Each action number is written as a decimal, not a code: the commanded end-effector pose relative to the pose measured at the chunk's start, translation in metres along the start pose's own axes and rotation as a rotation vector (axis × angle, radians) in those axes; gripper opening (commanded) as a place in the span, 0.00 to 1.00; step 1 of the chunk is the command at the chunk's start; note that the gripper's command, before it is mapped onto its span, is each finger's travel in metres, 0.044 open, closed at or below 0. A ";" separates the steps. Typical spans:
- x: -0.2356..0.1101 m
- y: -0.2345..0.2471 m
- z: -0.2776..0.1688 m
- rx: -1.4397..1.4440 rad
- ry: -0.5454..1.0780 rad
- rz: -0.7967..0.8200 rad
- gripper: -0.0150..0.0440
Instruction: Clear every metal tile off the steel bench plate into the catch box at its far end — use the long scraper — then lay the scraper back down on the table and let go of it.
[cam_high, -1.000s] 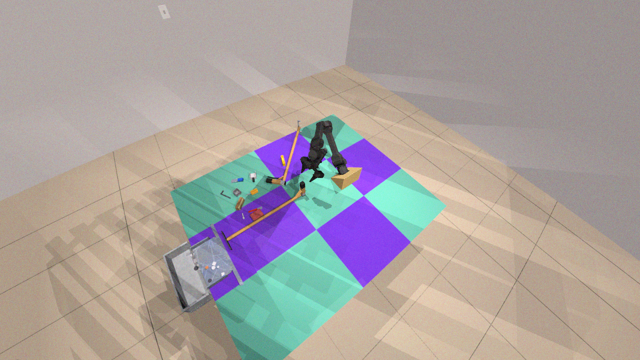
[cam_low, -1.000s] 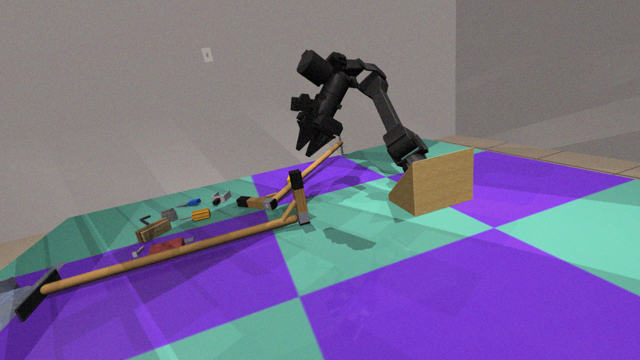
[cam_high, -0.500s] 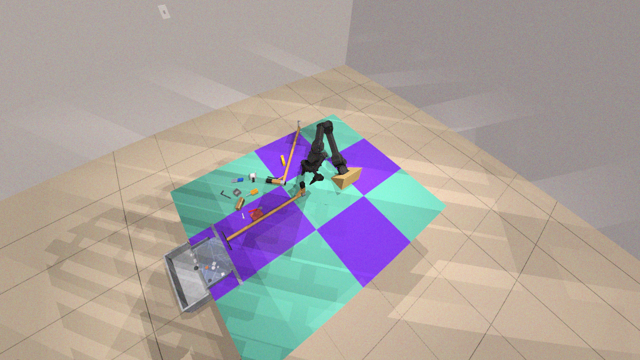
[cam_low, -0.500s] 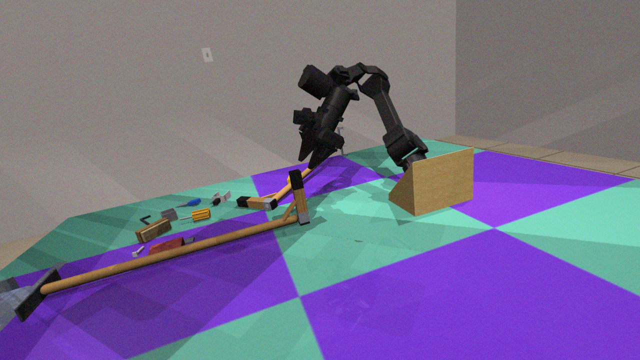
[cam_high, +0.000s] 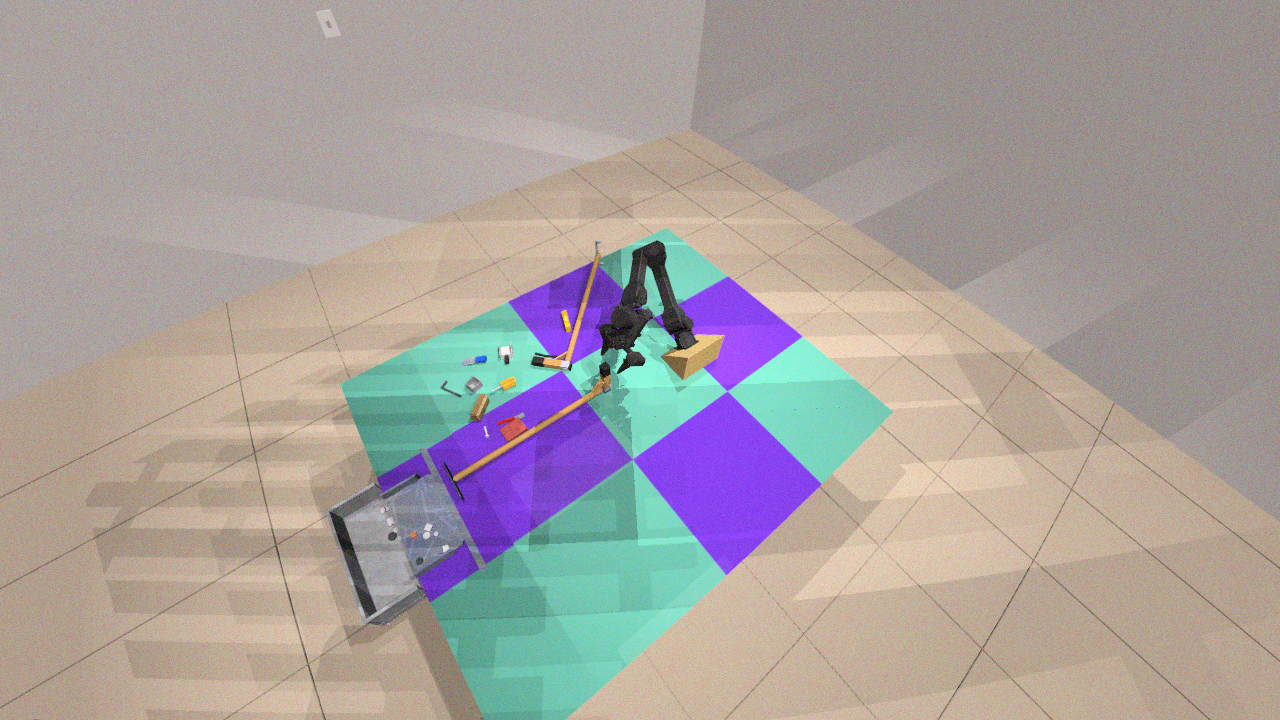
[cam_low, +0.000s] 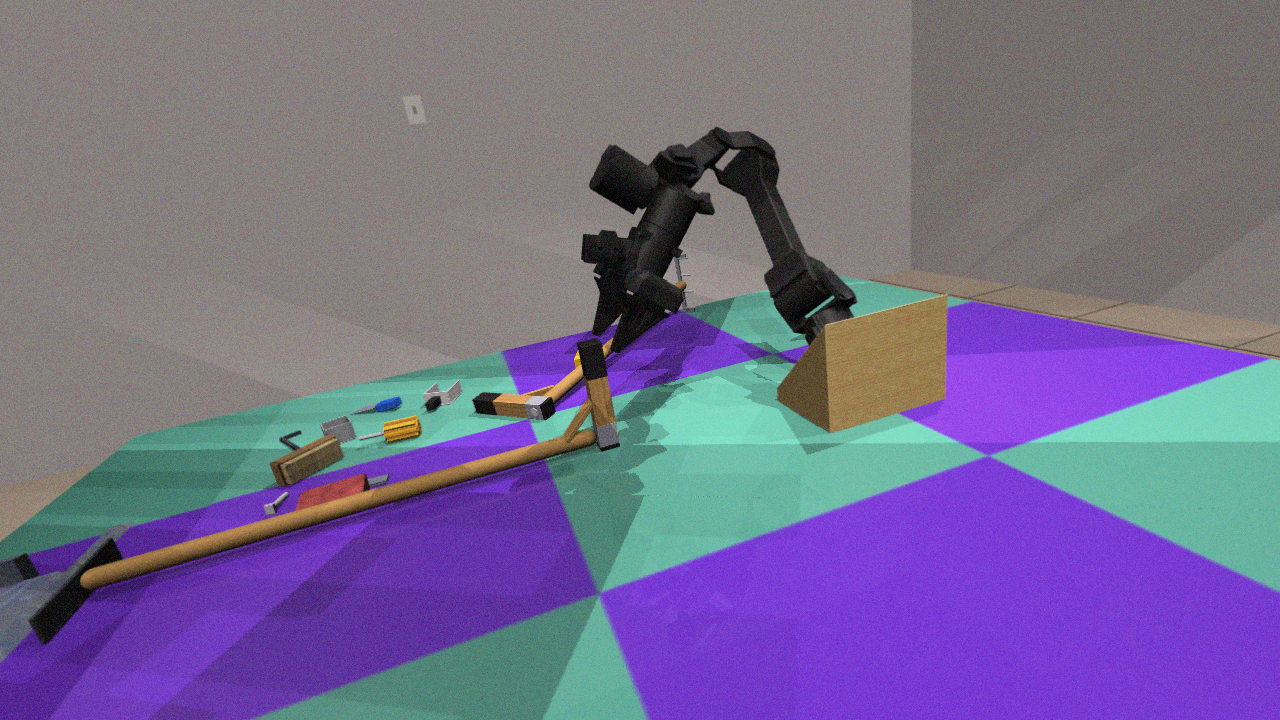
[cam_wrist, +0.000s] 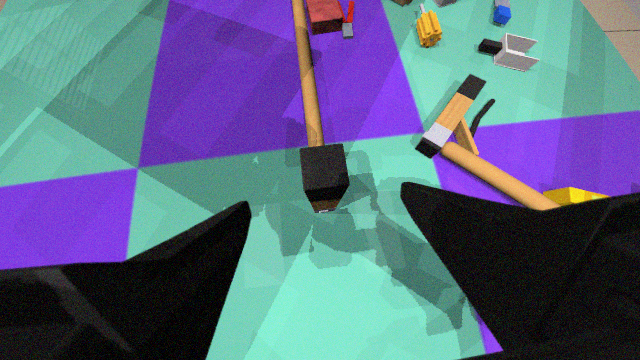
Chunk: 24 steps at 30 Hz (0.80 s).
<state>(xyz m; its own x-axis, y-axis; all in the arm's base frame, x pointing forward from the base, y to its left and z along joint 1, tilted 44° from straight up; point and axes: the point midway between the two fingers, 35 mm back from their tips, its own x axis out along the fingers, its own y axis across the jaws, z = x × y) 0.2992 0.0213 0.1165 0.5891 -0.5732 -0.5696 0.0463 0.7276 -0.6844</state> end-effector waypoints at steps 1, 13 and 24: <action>0.007 0.002 0.000 -0.007 0.004 0.004 1.00; 0.026 0.002 0.000 -0.006 0.004 0.005 1.00; 0.044 0.001 0.000 -0.006 0.002 0.003 1.00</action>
<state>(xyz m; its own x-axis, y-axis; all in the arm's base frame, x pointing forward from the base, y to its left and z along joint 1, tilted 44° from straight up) 0.3230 0.0000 0.0946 0.5887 -0.5729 -0.5703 0.0474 0.7287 -0.6832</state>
